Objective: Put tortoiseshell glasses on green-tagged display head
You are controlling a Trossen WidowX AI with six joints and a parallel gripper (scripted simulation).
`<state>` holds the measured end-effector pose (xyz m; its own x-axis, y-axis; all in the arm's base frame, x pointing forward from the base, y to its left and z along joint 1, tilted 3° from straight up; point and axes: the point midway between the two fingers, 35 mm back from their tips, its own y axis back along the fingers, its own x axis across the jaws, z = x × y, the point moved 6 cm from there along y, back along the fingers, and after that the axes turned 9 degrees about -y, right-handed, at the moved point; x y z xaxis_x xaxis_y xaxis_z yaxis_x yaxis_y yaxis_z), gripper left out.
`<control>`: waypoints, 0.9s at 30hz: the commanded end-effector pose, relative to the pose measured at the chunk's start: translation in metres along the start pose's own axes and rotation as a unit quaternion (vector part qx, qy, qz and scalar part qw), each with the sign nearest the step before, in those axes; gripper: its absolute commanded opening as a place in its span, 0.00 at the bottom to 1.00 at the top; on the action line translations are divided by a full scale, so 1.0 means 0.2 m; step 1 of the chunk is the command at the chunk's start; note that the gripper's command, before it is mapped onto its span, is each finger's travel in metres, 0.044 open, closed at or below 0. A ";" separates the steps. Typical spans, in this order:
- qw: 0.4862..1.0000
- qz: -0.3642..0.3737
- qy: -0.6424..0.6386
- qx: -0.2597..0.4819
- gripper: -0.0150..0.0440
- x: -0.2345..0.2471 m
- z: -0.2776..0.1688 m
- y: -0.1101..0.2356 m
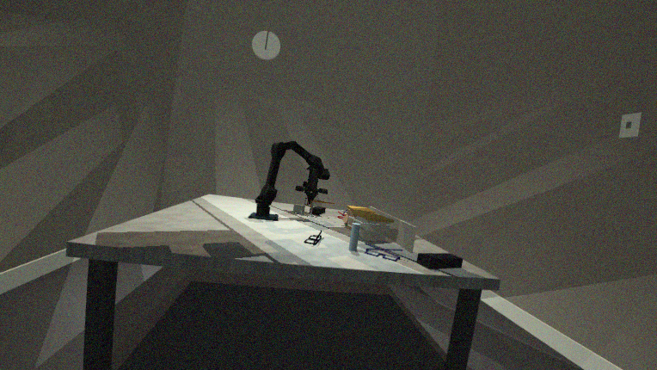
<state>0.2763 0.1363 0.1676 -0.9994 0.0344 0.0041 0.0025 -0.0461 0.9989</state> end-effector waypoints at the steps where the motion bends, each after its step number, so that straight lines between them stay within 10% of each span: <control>1: 1.000 0.002 -0.002 -0.002 0.25 0.01 0.00 -0.08; 27: 1.000 0.002 -0.002 -0.001 0.25 0.06 -0.05 -0.09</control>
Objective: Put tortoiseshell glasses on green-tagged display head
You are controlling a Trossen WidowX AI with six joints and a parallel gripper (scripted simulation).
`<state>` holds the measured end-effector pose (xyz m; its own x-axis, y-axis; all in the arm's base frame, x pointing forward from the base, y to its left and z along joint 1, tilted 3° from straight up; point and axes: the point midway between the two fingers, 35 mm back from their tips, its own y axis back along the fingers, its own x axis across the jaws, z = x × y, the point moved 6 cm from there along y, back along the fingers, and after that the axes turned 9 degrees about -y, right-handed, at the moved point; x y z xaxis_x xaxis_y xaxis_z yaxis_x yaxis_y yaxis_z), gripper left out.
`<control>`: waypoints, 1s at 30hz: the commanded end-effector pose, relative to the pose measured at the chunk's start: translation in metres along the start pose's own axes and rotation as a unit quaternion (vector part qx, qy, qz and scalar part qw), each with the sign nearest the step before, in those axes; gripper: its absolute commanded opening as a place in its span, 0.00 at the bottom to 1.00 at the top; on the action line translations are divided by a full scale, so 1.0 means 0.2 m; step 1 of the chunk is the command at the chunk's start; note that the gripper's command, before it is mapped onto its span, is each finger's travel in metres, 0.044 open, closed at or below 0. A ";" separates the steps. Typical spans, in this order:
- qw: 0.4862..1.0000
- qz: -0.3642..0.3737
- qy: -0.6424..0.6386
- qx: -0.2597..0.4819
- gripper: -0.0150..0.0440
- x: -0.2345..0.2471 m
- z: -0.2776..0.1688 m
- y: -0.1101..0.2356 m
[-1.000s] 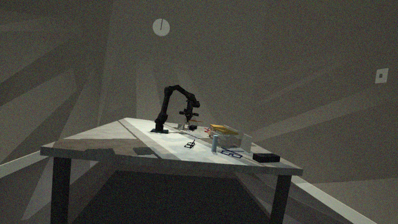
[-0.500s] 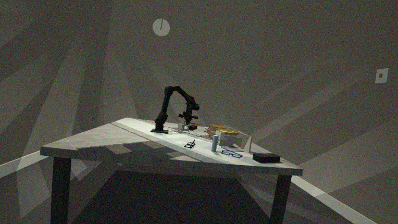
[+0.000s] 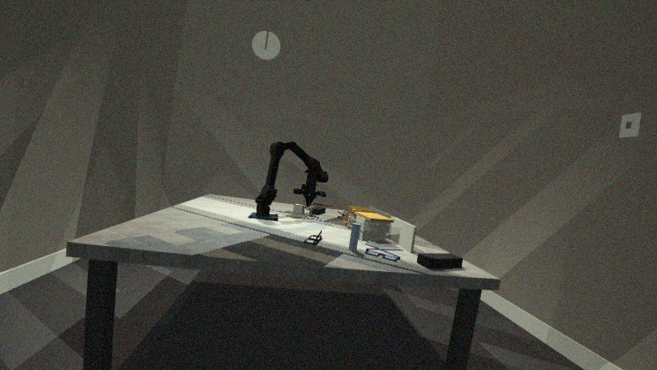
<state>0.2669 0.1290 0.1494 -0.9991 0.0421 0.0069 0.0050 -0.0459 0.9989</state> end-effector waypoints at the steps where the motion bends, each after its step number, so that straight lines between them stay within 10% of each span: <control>1: 1.000 0.001 0.002 -0.001 0.25 0.01 -0.01 0.00; 30: 1.000 0.001 0.002 -0.001 0.25 0.07 -0.09 0.00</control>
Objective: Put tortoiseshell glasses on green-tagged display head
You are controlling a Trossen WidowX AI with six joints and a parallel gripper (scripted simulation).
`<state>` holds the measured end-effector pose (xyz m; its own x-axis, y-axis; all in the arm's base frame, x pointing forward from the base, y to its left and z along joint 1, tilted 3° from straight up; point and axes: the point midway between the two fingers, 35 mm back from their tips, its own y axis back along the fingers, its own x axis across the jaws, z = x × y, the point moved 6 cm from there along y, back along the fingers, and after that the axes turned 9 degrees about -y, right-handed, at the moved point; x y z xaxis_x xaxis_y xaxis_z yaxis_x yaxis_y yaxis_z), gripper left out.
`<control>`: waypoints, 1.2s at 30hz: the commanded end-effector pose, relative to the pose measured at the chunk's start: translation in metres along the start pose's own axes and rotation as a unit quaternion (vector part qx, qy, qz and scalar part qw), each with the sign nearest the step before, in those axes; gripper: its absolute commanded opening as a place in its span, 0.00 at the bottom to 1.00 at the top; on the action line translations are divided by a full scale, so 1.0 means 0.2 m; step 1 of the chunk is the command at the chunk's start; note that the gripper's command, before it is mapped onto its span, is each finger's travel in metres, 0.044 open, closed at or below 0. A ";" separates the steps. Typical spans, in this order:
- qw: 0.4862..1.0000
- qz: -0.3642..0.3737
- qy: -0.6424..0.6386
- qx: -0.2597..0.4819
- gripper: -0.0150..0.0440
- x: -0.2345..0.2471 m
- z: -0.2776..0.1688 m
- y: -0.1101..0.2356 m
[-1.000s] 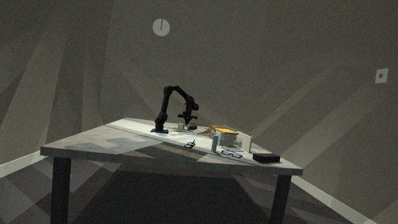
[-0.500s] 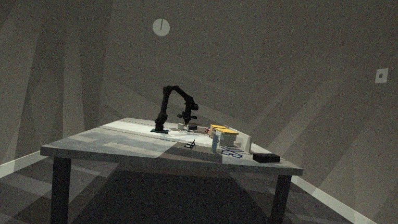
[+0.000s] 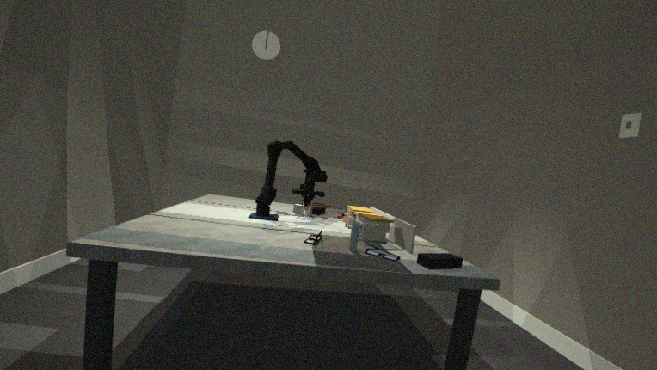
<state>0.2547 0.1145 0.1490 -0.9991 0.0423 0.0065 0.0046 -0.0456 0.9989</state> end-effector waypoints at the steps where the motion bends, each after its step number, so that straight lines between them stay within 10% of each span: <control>1: 1.000 0.002 0.002 -0.001 0.25 0.01 -0.02 0.00; 36: 1.000 0.002 0.002 0.001 0.25 0.05 -0.15 0.00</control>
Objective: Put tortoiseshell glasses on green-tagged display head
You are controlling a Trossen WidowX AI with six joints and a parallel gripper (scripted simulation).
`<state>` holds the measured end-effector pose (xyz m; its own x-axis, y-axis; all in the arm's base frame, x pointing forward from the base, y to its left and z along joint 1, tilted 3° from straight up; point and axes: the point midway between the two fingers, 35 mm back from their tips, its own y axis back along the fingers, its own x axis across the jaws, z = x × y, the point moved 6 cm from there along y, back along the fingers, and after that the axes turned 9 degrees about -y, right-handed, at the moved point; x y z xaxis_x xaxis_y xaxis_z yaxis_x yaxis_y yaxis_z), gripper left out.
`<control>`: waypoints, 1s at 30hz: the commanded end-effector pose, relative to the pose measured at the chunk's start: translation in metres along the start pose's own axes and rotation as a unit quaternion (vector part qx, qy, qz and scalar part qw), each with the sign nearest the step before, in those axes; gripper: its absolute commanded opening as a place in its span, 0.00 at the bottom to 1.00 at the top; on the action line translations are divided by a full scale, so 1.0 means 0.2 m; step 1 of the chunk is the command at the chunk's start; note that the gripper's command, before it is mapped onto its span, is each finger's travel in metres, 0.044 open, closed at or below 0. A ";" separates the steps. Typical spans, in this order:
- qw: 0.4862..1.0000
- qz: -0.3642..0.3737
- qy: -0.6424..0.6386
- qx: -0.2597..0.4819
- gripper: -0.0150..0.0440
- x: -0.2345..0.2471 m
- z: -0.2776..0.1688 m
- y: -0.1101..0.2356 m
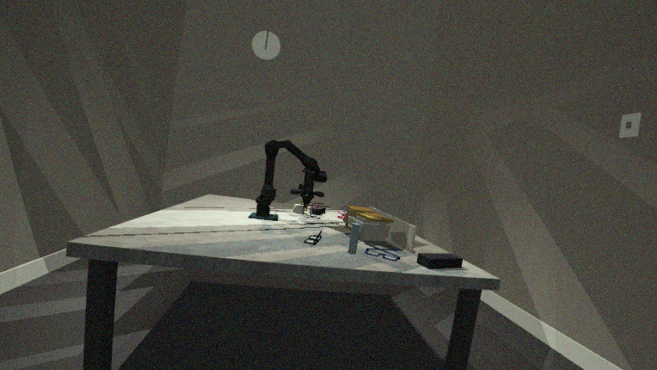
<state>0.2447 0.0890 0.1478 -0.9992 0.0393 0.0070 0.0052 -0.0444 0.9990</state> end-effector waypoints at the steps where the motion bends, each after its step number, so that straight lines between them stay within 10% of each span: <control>1: 1.000 0.002 0.001 0.000 0.25 0.01 -0.02 0.00; 30: 1.000 0.002 0.001 0.000 0.25 0.01 -0.05 0.00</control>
<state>0.2430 0.0786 0.1468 -0.9993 0.0373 0.0092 0.0075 -0.0451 0.9990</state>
